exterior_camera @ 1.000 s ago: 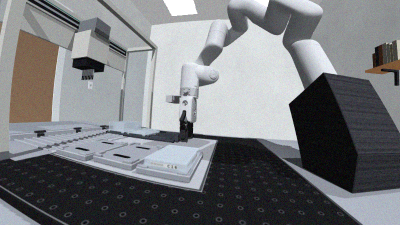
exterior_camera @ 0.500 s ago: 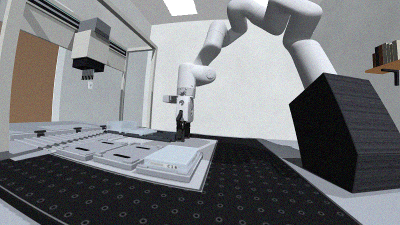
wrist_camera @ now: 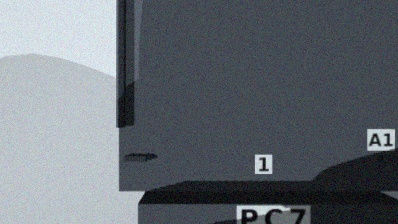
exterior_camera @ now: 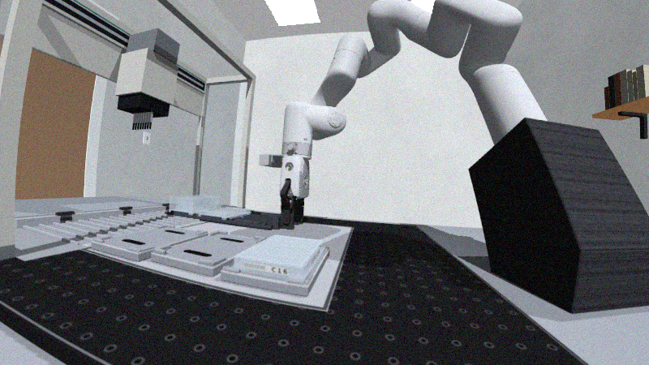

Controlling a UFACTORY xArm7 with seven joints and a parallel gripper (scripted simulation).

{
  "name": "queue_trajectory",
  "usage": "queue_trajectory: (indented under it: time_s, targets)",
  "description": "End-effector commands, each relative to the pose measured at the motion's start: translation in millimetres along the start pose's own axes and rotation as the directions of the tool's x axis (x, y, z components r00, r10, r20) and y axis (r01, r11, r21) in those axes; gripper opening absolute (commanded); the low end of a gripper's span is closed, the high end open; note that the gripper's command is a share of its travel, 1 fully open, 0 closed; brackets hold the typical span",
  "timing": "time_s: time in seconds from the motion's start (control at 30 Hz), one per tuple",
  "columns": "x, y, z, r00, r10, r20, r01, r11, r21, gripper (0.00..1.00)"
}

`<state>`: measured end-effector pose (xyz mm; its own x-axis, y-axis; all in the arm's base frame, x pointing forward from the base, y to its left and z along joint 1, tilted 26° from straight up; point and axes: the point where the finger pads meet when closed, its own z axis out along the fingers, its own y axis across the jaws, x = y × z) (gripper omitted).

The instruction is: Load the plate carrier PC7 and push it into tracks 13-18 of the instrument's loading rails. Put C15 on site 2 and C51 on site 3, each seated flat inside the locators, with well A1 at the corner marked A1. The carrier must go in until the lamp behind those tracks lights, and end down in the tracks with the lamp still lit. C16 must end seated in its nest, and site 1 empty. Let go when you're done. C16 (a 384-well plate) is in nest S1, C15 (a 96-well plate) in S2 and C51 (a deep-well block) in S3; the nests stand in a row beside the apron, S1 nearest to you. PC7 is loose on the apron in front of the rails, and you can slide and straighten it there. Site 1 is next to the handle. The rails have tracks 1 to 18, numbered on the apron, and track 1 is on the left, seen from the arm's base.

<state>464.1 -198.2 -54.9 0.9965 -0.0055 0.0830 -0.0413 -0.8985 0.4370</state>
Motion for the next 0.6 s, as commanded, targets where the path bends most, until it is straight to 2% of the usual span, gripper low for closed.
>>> queue_trajectory:
  time_s: [0.0,0.57]
  targets:
    - [6,0,-1.5,1.000,0.000,-0.004,0.000,1.000,0.001,0.82]
    - [21,0,-1.6,1.000,0.000,-0.005,0.000,1.000,0.001,0.82]
